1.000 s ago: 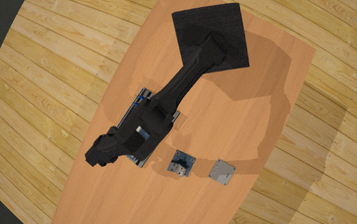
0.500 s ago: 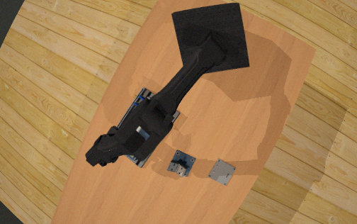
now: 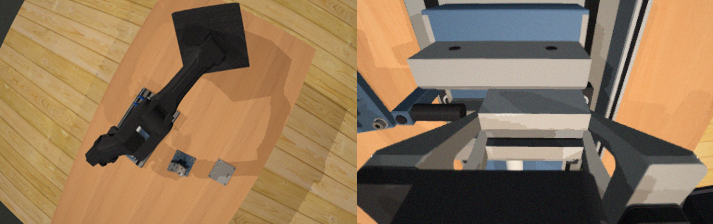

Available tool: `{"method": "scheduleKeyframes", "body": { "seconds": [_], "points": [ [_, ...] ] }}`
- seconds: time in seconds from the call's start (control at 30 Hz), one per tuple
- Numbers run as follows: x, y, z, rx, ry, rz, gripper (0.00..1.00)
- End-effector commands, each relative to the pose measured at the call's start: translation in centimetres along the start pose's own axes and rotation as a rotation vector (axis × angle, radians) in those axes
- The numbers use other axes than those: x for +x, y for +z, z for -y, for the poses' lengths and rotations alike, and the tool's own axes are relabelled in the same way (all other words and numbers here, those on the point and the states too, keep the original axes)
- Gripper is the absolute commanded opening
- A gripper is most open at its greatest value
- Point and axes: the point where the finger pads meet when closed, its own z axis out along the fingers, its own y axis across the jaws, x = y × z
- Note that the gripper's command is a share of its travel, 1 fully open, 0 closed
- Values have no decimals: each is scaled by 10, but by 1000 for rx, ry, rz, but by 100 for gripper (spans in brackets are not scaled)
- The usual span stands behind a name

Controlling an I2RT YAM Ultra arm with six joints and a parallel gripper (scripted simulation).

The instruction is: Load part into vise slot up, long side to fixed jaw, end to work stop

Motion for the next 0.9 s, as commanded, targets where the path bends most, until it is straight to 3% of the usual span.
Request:
{"method": "scheduleKeyframes", "body": {
  "seconds": [0.0,0.87],
  "points": [
    [-18,-19,5,19,-3,56,0],
    [-17,-14,4,17,-4,51,0]
  ]
}}
